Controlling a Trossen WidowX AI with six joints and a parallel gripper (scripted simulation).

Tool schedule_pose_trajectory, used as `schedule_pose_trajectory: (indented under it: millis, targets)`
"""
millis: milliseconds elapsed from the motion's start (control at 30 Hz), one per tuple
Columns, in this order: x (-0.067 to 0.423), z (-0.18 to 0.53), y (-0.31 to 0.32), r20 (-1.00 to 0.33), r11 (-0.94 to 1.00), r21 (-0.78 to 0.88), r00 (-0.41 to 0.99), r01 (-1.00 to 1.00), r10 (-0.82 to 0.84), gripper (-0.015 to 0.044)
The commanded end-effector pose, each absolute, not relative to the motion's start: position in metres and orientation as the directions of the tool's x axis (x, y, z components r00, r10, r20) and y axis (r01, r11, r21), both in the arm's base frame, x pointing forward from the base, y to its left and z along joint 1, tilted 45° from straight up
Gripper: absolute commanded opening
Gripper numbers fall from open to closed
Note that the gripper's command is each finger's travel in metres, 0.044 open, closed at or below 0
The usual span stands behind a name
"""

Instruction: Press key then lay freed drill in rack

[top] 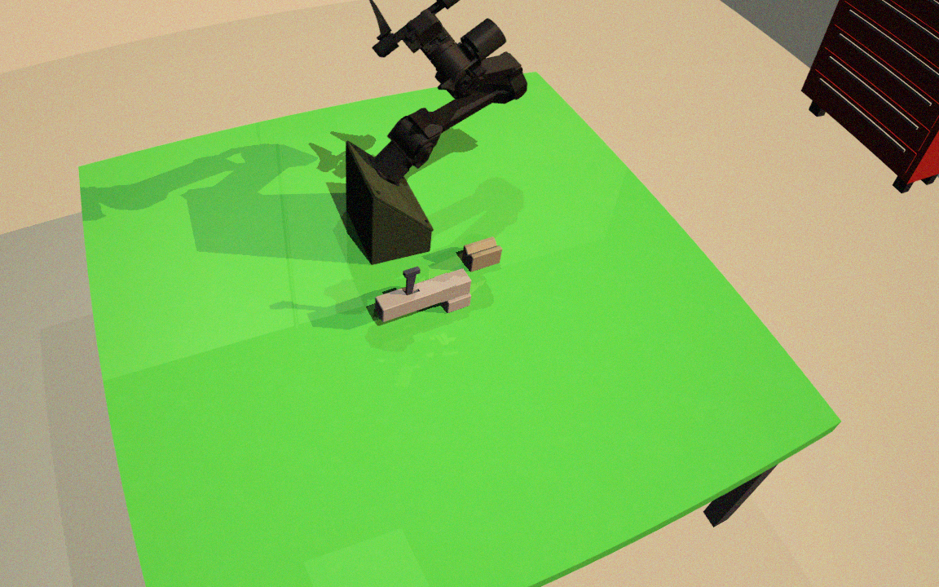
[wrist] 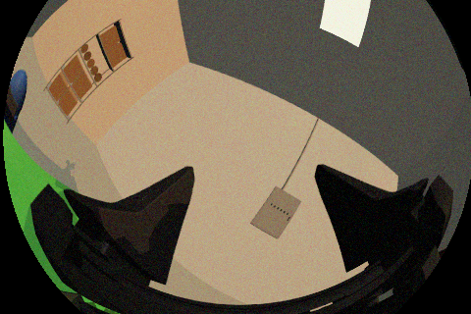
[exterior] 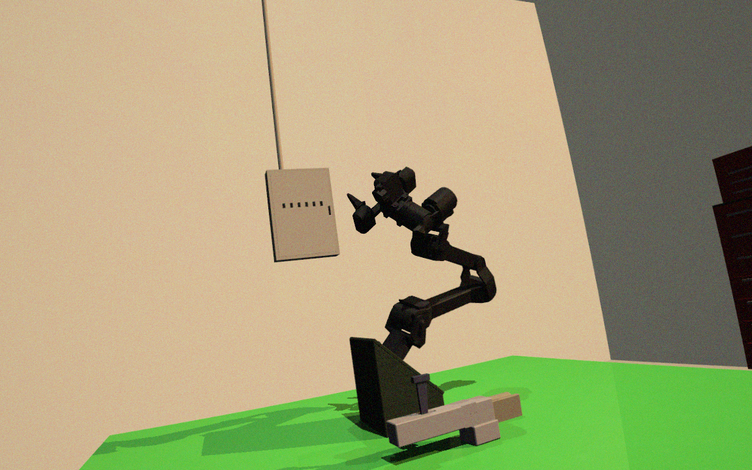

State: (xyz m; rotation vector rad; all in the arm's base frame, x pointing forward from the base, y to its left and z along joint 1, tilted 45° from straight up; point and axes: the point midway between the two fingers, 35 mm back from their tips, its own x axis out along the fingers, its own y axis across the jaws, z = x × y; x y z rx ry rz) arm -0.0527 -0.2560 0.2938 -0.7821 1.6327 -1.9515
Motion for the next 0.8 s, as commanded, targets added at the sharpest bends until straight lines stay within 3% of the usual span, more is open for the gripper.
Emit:
schedule_pose_trajectory:
  millis: [0,267,467,633,767]
  targets:
    - [-0.053,0.294,-0.256,0.123,-0.177,-0.984,-0.724,-0.002,-0.678,0.0374]
    - [-0.051,0.293,-0.258,0.122,-0.172,-0.985,-0.717,-0.003,-0.686,0.0164]
    - [0.011,0.264,-0.316,-0.006,0.02,-0.999,-0.466,-0.026,-0.885,0.0006]
    - [0.075,0.216,-0.347,-0.229,0.244,-0.969,-0.212,-0.046,-0.95,0.0]
    - [0.123,0.169,-0.351,-0.444,0.445,-0.892,-0.028,-0.072,-0.895,0.0]
